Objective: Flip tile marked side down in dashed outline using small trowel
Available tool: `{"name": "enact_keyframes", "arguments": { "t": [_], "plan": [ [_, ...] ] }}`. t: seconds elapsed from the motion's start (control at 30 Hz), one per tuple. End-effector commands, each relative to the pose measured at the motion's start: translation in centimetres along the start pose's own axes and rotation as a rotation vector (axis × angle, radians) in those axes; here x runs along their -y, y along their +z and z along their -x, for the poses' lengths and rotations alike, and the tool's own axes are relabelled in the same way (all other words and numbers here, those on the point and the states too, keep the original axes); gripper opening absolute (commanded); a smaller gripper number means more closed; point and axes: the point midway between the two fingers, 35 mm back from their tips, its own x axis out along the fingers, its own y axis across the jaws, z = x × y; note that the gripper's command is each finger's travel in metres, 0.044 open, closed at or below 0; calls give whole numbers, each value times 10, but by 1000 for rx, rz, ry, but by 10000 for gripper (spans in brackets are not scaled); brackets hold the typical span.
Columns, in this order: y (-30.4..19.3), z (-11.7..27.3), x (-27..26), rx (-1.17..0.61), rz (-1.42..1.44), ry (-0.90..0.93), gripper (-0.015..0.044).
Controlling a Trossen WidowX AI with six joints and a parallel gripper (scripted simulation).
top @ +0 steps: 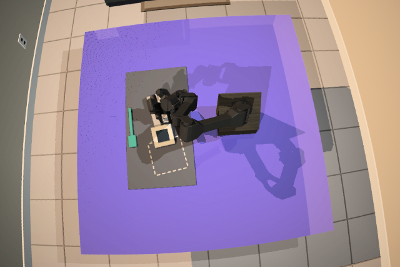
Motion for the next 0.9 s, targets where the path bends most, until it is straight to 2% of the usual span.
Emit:
{"name": "enact_keyframes", "arguments": {
  "t": [0.0,0.87],
  "plan": [
    [-3,10,-18,-3,-5,26,0],
    [-72,28,-39,-4,-7,25,0]
  ]
}}
